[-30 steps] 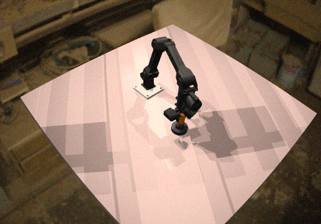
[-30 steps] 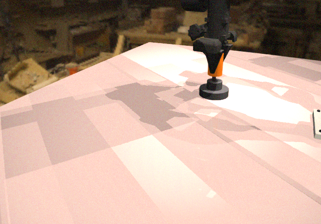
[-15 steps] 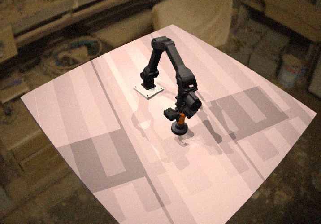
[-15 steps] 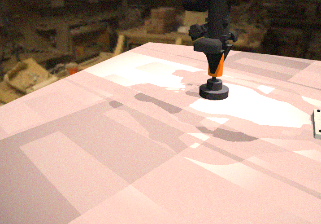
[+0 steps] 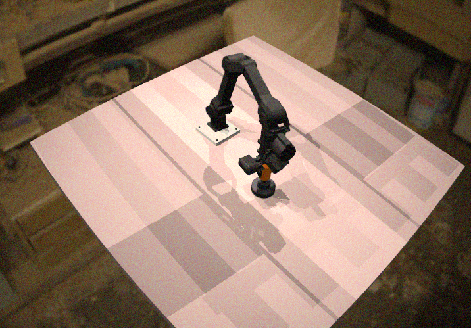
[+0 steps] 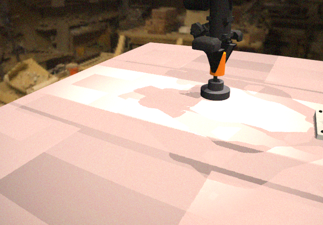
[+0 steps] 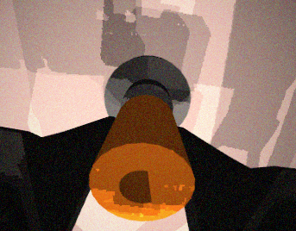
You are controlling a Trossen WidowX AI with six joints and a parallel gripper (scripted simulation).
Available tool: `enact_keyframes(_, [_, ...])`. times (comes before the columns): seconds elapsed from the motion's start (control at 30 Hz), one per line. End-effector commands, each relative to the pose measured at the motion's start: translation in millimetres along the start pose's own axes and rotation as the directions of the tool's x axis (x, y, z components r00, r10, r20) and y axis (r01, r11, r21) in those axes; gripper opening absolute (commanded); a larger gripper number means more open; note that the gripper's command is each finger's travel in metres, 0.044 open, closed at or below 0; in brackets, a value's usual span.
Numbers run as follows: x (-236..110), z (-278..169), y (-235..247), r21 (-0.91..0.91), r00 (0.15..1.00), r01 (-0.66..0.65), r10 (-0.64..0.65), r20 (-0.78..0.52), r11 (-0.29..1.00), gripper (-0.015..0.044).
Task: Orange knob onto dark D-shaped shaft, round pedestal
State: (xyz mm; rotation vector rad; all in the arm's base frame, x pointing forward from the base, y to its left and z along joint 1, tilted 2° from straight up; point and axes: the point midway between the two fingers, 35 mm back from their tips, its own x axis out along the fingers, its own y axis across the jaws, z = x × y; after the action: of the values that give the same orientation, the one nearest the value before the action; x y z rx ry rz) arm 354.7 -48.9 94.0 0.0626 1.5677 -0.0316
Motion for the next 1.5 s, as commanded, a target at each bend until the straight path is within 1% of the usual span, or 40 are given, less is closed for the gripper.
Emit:
enact_keyframes(0.0, [0.7, 2.6, -0.4, 0.097, 1.000, 0.003, -0.003, 0.001, 0.995, 0.0000])
enact_keyframes(1.07, [4.6, -0.5, -0.5, 0.097, 1.000, 0.003, -0.003, 0.000, 0.995, 0.0000])
enact_keyframes(1.27, [-1.1, 0.1, -0.9, 0.097, 1.000, 0.003, -0.003, 0.000, 0.995, 0.0000])
enact_keyframes(1.33, [-1.1, 0.2, -0.9, 0.122, 1.000, 0.003, -0.003, 0.000, 0.992, 0.0000])
enact_keyframes(1.47, [-0.5, 1.8, -1.0, 0.262, 1.000, 0.003, -0.003, 0.001, 0.965, 0.0000])
